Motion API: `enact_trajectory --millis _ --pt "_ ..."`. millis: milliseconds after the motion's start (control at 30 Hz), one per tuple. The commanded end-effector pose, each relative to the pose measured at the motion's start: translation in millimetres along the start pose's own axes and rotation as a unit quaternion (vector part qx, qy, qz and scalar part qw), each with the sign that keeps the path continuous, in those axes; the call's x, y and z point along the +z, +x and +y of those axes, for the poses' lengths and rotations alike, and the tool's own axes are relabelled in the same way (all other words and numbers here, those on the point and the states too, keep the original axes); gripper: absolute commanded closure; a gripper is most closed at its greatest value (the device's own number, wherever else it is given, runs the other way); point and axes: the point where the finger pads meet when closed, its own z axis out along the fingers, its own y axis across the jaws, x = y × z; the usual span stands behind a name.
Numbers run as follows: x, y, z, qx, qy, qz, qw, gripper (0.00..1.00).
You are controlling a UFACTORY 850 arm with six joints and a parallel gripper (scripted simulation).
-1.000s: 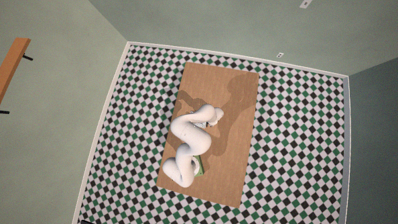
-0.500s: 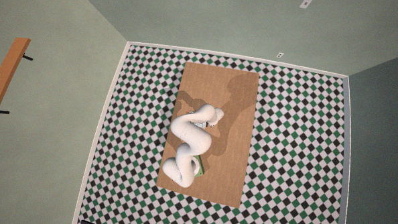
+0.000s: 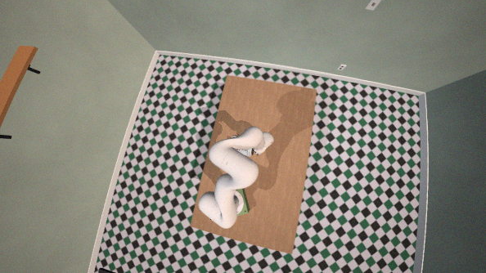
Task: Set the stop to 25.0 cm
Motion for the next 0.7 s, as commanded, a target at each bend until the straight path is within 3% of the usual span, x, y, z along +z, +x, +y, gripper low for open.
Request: enact_trajectory --millis 0,667 --pt "0.8 -0.1 -1.1 0.000 -0.001 -0.001 1.000 0.94" --pt "6.8 -0.1 -10.2 0.000 -0.001 -0.001 1.000 0.94"
